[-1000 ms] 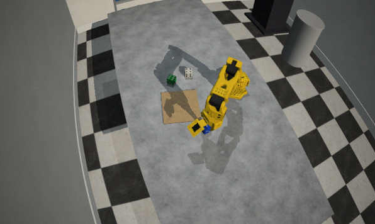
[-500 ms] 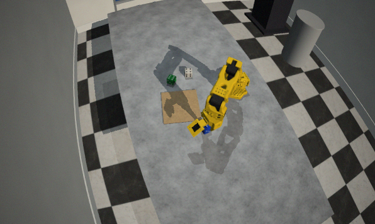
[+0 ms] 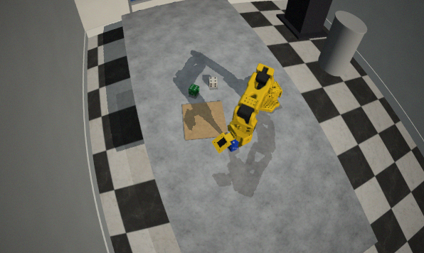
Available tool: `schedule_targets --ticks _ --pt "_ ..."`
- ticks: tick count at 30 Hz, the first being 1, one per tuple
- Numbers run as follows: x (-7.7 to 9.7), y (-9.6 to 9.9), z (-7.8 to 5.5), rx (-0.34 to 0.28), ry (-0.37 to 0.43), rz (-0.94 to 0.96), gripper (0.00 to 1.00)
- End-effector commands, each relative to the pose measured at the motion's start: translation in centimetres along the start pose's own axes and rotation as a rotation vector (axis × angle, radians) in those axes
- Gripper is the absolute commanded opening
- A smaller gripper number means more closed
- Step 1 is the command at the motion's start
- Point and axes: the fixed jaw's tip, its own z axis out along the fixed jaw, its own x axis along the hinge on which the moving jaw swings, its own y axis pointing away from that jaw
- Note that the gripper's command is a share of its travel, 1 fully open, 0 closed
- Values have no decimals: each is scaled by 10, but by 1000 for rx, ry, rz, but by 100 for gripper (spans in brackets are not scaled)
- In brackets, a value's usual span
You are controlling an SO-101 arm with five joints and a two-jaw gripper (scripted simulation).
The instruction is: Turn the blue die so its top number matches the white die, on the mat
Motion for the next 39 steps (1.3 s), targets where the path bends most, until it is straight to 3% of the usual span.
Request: schedule_targets --ticks 1,20,39 --pt "-6 6 -21 -61 -85 2 35" --pt "-8 7 -12 -61 -85 2 35" --pt "-10 8 17 -61 -85 2 35"
